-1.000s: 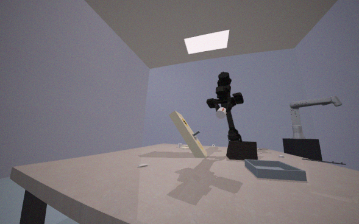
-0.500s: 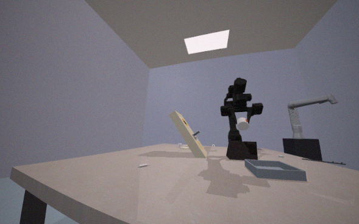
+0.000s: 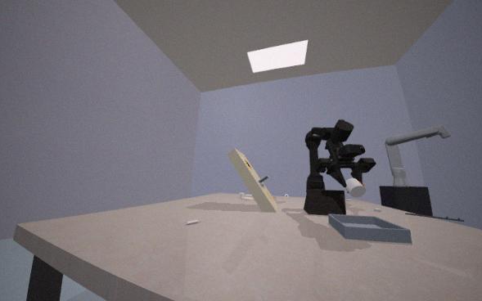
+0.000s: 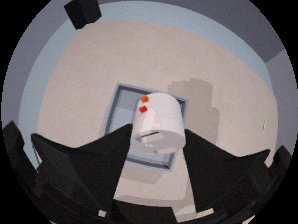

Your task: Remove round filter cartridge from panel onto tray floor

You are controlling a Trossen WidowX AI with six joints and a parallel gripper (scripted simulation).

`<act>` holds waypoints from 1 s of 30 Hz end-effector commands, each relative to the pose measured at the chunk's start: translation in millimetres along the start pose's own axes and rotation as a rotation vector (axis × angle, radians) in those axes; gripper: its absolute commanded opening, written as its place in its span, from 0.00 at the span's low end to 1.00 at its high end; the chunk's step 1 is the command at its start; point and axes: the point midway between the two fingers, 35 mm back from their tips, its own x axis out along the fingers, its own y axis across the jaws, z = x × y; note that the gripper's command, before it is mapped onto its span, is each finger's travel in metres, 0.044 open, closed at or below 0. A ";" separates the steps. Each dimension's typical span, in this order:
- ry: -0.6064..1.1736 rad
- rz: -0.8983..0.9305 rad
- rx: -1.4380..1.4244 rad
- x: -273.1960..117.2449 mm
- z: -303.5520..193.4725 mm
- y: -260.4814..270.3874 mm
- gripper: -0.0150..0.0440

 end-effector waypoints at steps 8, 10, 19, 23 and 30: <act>0.000 0.033 -0.054 28.7 -16.7 14.1 0.25; 0.000 0.033 -0.054 38.5 -21.7 14.2 0.25; 0.001 0.033 -0.054 75.2 -46.6 13.9 0.25; 0.011 0.029 -0.055 72.8 -46.1 12.9 0.34; 0.011 0.029 -0.055 72.8 -46.1 12.9 0.65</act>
